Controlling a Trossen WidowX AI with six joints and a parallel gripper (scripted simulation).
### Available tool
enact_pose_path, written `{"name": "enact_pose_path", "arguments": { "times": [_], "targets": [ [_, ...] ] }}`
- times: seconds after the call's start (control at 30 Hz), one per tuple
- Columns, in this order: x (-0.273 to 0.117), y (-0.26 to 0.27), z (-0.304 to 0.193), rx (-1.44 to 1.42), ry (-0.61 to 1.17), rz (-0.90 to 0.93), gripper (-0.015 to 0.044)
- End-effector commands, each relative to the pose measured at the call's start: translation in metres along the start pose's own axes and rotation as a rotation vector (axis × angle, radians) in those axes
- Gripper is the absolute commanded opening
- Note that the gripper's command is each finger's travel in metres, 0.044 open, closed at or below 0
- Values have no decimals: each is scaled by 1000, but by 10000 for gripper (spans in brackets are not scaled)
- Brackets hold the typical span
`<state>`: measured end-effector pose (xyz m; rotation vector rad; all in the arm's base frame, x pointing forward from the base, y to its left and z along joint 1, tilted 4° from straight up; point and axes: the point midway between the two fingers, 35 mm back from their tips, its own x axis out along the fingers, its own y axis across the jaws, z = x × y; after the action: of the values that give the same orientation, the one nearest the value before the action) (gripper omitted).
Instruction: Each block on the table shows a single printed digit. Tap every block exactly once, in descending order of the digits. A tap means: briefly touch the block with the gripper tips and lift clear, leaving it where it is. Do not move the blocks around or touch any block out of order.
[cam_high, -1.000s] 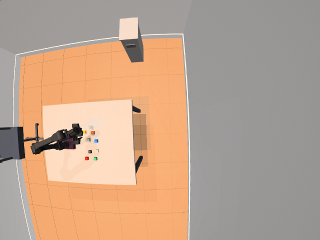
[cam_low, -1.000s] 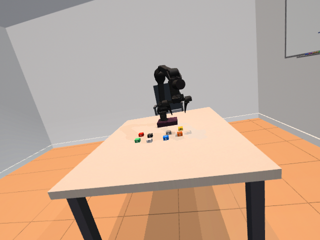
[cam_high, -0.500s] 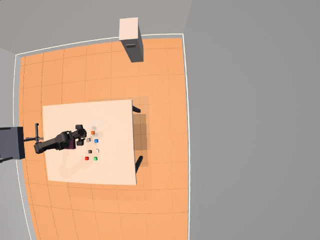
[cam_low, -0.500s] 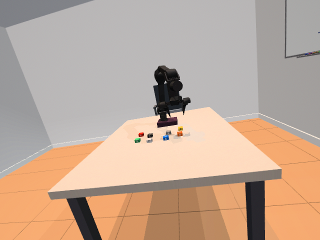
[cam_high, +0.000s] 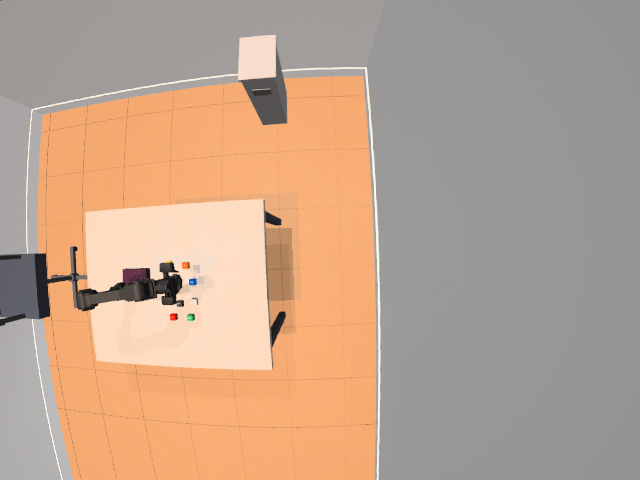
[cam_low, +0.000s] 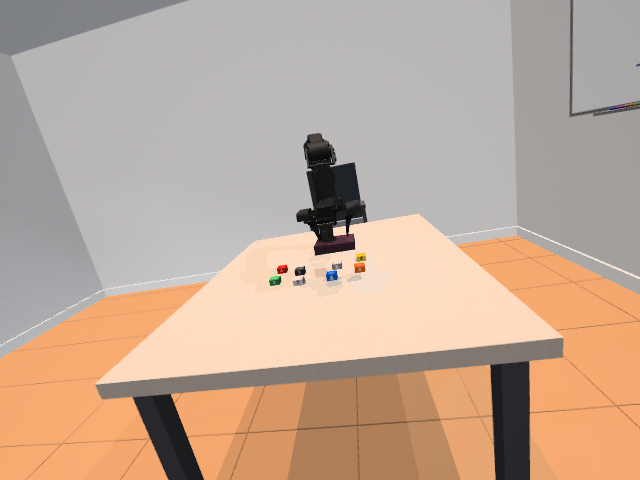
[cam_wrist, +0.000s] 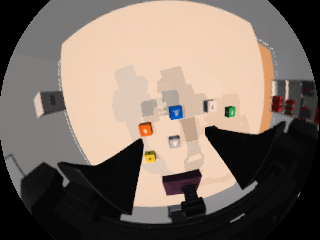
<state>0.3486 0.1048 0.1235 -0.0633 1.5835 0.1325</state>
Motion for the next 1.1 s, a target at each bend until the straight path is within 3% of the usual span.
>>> {"name": "enact_pose_path", "arguments": {
  "times": [0.0,0.73,1.07],
  "targets": [
    [0,-17,8,-8,3,-2,400],
    [0,-19,8,-8,3,-2,400],
    [-1,-133,6,-5,2,-13,400]
  ]
}}
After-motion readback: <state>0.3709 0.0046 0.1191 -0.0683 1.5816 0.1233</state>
